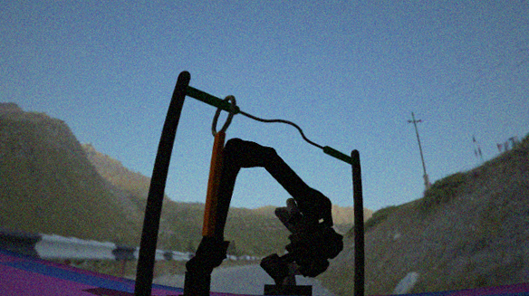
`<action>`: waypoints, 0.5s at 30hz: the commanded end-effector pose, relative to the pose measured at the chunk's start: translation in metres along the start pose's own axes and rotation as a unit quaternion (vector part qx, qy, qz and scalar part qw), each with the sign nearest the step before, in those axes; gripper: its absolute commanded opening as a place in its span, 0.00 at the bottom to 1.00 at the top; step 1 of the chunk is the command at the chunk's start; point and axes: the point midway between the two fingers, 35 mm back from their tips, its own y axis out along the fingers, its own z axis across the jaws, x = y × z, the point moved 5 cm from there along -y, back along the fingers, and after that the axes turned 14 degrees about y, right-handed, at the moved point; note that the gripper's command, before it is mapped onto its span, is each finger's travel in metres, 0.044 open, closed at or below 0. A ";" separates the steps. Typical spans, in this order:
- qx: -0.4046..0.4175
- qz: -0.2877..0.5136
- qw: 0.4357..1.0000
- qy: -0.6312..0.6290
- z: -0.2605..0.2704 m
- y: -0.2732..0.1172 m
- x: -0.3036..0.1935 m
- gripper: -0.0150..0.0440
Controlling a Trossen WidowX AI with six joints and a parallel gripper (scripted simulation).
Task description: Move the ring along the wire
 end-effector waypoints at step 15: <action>0.137 -0.070 0.968 0.196 -0.032 0.042 -0.010 0.53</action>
